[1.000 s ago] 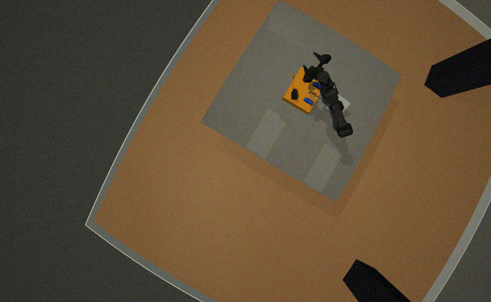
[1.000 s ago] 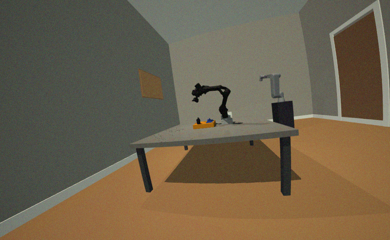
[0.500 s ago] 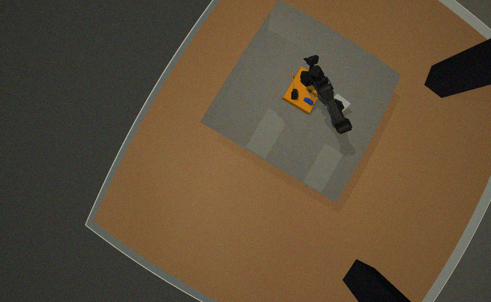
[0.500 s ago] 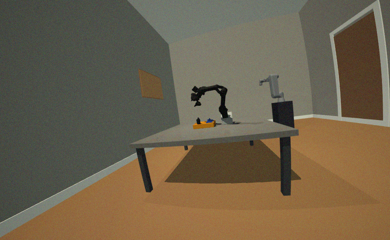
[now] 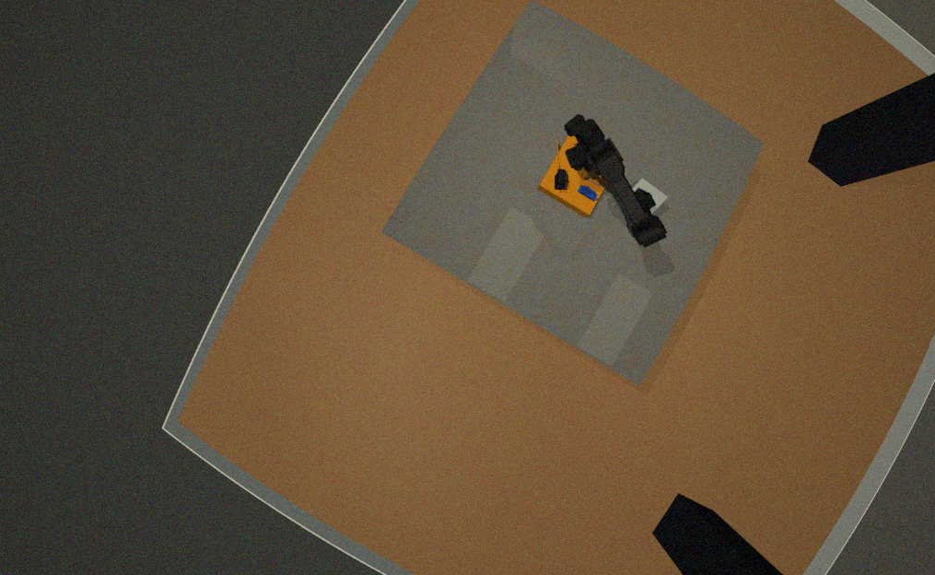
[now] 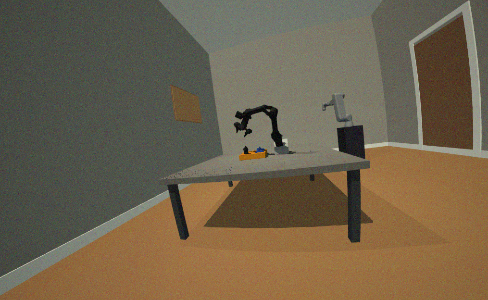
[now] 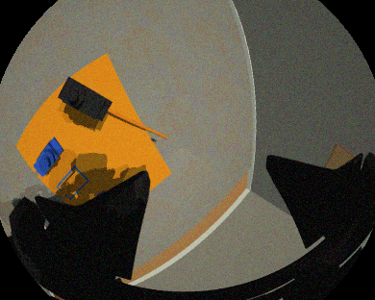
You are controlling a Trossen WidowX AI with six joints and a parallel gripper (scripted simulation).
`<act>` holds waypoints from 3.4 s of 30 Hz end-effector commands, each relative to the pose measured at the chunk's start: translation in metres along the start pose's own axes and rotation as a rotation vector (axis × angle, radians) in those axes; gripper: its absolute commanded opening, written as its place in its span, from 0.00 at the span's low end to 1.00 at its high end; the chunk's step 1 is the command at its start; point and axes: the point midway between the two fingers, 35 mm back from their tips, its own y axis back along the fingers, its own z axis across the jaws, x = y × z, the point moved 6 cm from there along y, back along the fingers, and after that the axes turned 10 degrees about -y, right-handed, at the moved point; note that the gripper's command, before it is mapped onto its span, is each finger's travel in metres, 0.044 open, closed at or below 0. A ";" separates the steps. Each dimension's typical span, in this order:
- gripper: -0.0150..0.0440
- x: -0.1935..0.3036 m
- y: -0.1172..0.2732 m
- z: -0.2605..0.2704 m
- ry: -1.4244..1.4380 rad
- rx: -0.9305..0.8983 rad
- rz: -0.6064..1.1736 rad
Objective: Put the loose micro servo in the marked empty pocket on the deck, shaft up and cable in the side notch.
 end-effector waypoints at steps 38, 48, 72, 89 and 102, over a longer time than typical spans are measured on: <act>1.00 -0.035 -0.053 0.055 0.754 -0.591 -0.359; 1.00 -0.037 -0.068 0.069 0.754 -0.591 -0.360; 0.60 -0.039 -0.083 0.081 0.754 -0.590 -0.361; 0.25 -0.035 -0.061 0.067 0.754 -0.591 -0.360; 0.25 -0.034 -0.054 0.070 0.754 -0.591 -0.360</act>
